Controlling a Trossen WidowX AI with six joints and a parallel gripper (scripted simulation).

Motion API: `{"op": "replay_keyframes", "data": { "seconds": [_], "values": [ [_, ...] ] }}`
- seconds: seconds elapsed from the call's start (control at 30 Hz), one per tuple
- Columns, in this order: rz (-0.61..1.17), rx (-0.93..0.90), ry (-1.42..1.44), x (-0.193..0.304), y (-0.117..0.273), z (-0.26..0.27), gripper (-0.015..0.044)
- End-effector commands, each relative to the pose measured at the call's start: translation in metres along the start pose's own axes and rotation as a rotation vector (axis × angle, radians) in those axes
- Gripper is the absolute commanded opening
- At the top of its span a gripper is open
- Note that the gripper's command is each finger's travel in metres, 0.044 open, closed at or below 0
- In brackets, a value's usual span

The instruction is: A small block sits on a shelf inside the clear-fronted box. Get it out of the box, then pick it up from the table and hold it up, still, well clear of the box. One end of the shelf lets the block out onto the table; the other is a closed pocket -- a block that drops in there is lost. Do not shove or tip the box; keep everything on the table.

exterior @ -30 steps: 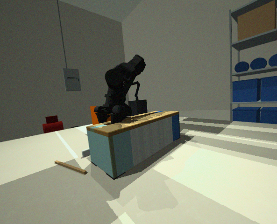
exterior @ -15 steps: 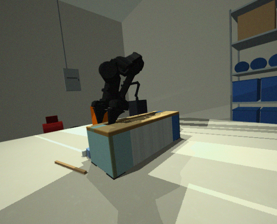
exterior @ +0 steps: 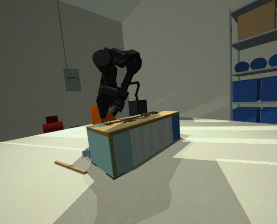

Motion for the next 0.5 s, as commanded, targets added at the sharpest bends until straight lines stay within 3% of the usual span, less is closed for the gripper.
{"op": "replay_keyframes", "data": {
  "seconds": [0.0, 0.07, 0.47],
  "values": [
    [-0.056, 0.013, -0.509, 0.011, 0.002, 0.000, 0.0285],
    [-0.031, 0.026, -0.653, 0.030, -0.002, 0.008, 0.0285],
    [-0.163, -0.057, -1.656, 0.040, -0.003, 0.013, 0.0285]
  ]
}}
Point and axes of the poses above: the point midway between the two fingers, 35 mm back from their tips, its own y axis back along the fingers, its own z axis across the jaws, x = y × z, the point moved 1 cm from there along y, back along the fingers, and after that the axes turned 2 degrees about y, right-handed, at the moved point
